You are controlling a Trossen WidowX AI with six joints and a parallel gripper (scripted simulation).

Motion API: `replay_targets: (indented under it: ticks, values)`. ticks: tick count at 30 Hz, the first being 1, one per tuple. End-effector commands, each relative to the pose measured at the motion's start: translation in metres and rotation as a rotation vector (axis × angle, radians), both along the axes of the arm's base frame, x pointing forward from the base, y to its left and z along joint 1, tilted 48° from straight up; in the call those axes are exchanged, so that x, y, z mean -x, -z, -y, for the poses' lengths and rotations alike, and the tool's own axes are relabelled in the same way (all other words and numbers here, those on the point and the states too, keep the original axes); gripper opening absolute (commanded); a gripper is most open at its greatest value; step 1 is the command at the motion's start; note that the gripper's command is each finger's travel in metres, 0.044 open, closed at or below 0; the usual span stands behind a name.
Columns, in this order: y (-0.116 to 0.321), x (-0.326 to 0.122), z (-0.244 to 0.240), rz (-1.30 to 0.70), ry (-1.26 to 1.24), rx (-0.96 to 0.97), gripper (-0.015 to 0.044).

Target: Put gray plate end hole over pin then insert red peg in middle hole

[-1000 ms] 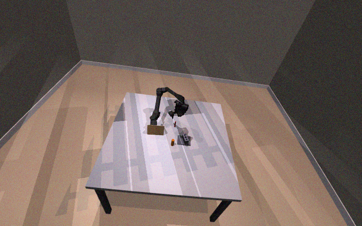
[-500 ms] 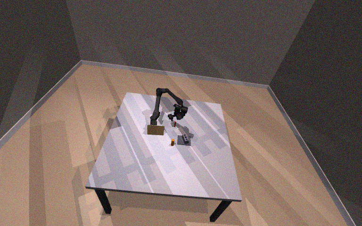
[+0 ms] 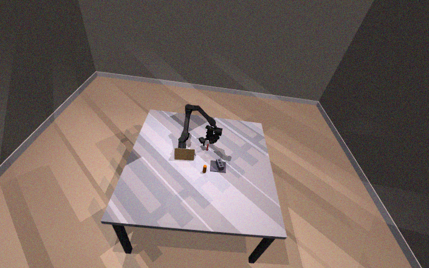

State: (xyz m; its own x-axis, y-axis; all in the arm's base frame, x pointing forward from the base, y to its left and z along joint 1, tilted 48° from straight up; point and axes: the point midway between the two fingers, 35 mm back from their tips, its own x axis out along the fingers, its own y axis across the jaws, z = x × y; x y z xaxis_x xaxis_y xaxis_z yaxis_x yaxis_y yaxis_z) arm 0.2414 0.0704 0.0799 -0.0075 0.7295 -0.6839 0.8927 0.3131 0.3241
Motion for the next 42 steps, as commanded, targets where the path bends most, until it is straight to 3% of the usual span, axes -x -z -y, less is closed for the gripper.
replay_targets:
  ticks: [1, 20, 36, 42]
  values:
    - [0.005, 0.002, -0.005, -0.01, 0.003, -0.006, 0.044]
    - [0.023, 0.004, -0.027, -0.01, 0.003, -0.011, 0.044]
    - [0.023, 0.004, -0.027, -0.01, 0.003, -0.011, 0.002]
    - [0.023, 0.004, -0.027, -0.01, 0.003, -0.011, 0.0]
